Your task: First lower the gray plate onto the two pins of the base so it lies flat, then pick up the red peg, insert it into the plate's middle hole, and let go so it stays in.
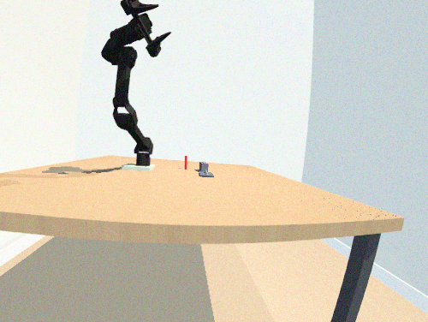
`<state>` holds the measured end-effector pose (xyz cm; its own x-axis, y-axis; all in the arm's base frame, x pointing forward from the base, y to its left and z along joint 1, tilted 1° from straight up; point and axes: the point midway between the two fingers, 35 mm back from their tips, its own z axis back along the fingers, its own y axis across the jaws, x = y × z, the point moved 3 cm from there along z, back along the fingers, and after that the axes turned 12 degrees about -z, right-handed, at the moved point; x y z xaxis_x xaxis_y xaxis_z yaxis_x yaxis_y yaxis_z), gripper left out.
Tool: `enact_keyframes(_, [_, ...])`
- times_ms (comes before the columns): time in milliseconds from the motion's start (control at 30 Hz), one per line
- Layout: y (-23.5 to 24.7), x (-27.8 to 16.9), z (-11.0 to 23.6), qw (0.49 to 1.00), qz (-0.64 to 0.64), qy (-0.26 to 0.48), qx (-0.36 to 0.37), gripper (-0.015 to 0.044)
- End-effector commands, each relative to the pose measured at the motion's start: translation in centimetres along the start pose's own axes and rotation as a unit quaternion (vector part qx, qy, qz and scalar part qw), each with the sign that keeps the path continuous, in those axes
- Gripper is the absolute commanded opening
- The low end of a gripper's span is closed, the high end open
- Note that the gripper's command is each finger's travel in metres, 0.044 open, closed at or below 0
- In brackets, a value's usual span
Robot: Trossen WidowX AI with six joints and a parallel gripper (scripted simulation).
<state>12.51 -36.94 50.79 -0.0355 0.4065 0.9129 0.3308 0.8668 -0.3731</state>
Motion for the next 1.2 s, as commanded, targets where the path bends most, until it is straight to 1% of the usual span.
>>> enact_keyframes(0, [0.0,0.0,0.0,1.000,0.000,0.000,0.000,0.0426])
enact_keyframes(33, [0.0,0.0,0.0,1.000,0.005,-0.001,-0.002,0.0440])
enact_keyframes(133, [-0.2,1.5,0.9,0.996,0.083,-0.010,-0.034,0.0440])
enact_keyframes(267, [0.3,7.4,3.7,0.969,0.227,-0.038,-0.093,0.0440])
enact_keyframes(333, [1.1,10.4,5.0,0.946,0.297,-0.050,-0.121,0.0440])
enact_keyframes(567, [5.3,17.5,8.2,0.855,0.480,-0.082,-0.181,0.0440])
enact_keyframes(667, [7.5,20.4,9.2,0.804,0.550,-0.094,-0.204,0.0440])
enact_keyframes(733, [8.4,21.7,9.9,0.787,0.564,-0.098,-0.230,0.0440])
enact_keyframes(800, [10.6,23.9,10.7,0.745,0.607,-0.108,-0.253,0.0440])
enact_keyframes(967, [17.1,28.4,11.6,0.611,0.729,-0.135,-0.277,0.0440])
enact_keyframes(1000, [18.5,29.1,11.6,0.582,0.751,-0.140,-0.280,0.0440])
enact_keyframes(1167, [23.8,31.3,11.7,0.476,0.812,-0.144,-0.305,0.0440])
